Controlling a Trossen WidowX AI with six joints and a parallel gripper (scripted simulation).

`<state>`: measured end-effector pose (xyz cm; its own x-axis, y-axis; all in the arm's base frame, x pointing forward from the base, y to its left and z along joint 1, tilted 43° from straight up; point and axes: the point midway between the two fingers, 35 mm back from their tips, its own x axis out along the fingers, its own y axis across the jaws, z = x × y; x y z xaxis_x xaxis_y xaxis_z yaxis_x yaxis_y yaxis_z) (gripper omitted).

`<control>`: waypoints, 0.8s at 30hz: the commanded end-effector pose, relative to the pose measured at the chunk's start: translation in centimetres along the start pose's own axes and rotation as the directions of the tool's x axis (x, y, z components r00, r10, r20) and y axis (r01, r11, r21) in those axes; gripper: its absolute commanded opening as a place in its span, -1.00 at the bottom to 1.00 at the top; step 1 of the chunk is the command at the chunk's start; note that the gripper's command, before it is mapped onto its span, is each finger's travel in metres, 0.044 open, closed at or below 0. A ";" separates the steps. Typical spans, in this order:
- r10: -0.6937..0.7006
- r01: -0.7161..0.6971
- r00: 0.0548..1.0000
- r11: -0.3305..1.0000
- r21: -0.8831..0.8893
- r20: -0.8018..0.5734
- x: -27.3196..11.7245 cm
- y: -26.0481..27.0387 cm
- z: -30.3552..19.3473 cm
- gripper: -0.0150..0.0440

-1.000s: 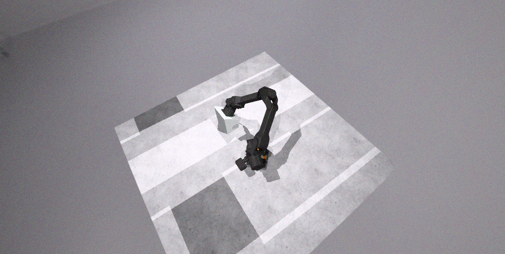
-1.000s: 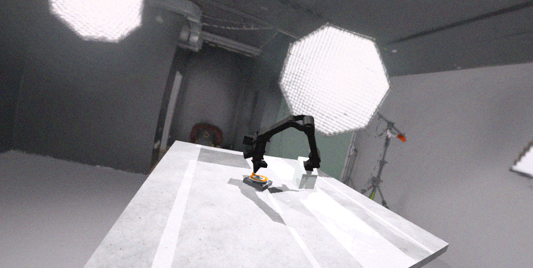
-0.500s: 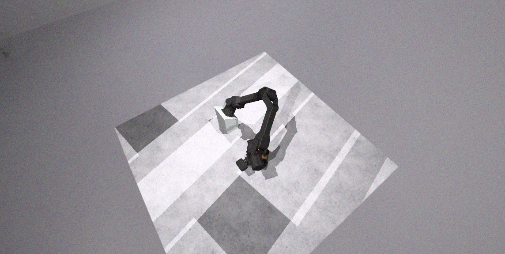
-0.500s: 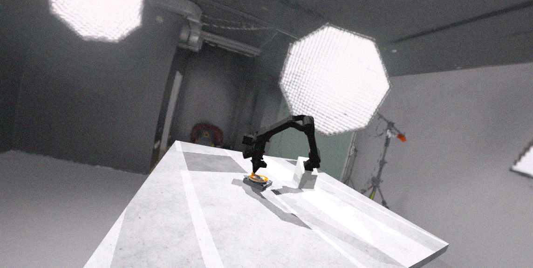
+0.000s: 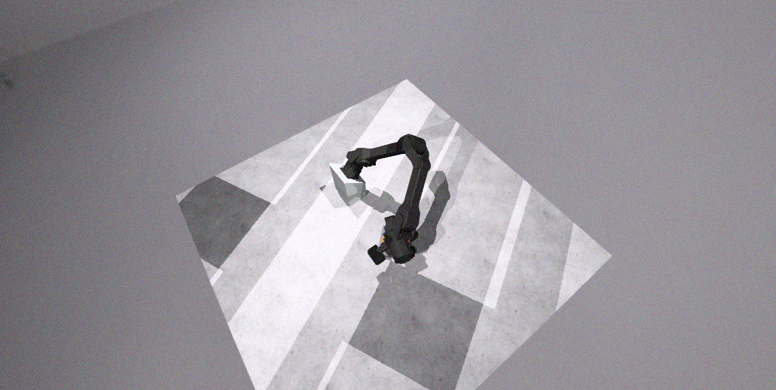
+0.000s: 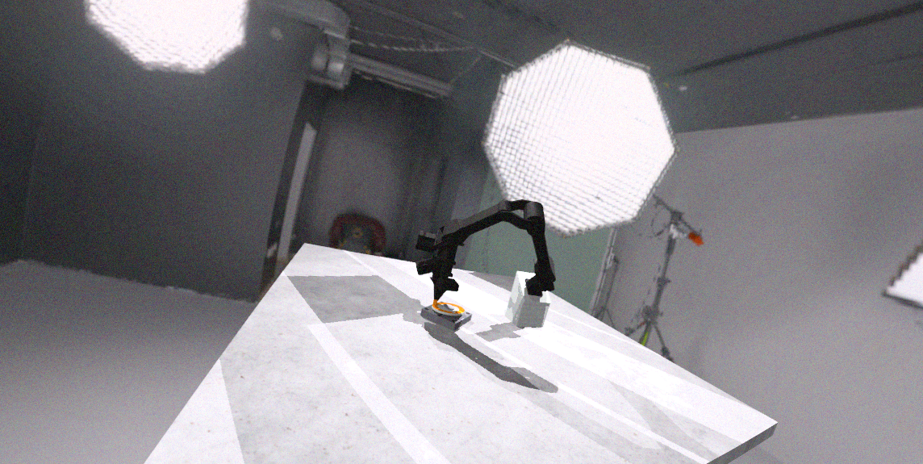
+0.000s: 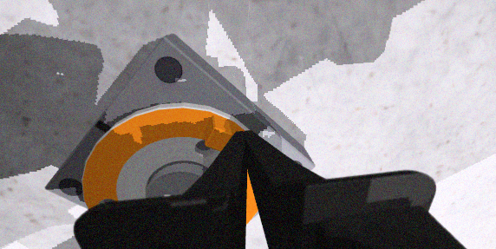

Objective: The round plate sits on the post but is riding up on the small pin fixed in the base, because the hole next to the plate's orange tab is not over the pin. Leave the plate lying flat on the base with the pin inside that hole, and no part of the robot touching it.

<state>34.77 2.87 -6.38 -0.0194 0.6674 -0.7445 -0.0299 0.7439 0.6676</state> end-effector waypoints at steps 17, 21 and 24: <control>0.008 -0.008 1.000 1.000 -0.006 0.008 -0.3 2.3 1.6 -0.49; 0.008 -0.008 1.000 1.000 -0.006 0.008 -0.4 2.7 1.7 -0.49; 0.009 -0.009 1.000 1.000 -0.006 0.008 -0.4 3.1 1.7 -0.49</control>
<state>36.17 4.60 -4.61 -0.0166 0.6707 -0.7416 -0.0320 0.7409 0.6708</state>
